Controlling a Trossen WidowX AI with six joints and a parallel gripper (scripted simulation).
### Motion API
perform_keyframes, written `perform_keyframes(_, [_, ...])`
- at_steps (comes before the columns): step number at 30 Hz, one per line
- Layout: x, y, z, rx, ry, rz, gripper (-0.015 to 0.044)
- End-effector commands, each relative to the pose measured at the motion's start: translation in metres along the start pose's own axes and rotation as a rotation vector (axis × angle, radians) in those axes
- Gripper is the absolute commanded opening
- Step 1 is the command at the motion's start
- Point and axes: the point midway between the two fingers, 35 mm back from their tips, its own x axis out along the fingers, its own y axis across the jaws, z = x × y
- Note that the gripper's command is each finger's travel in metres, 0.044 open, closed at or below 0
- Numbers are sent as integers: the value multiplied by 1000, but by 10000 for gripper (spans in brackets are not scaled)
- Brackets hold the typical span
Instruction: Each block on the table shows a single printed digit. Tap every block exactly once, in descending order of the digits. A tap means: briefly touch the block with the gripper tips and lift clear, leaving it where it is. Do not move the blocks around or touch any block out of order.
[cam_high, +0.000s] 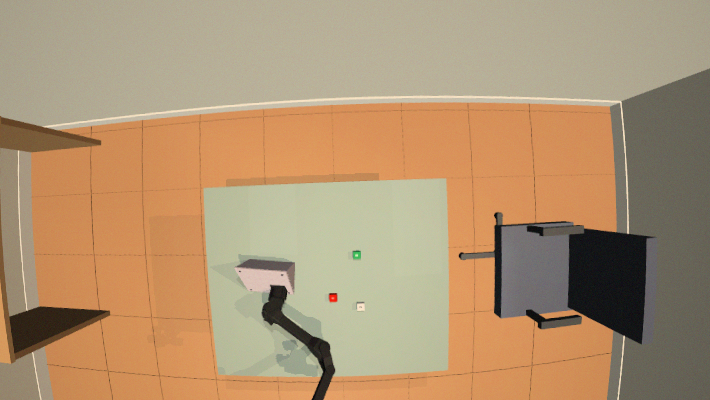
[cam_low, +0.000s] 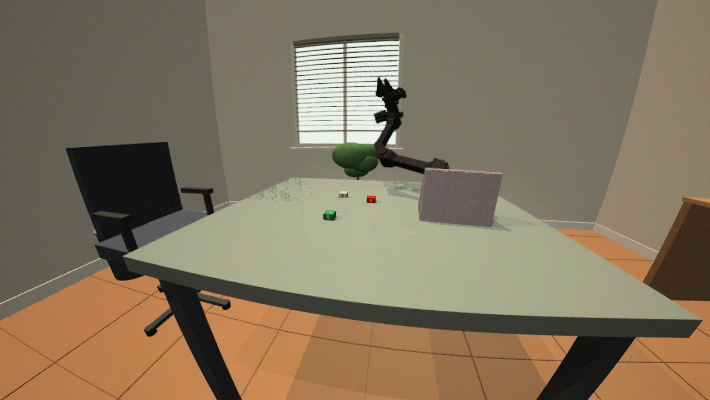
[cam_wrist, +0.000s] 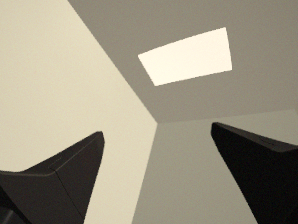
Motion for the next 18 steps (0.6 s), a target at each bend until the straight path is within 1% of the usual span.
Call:
perform_keyframes(1, [-1, 0, 2, 0, -2, -11, 400])
perform_keyframes(3, [-10, 0, 25, -10, -8, -75, 400])
perform_keyframes(6, [-22, 12, 79, -71, 32, -142, 400])
perform_keyframes(10, [-20, 34, 121, -124, 68, -173, 400])
perform_keyframes(14, [2, 80, 162, -190, 132, -176, 400])
perform_keyframes(18, [36, 130, 174, -230, 219, -140, 400])
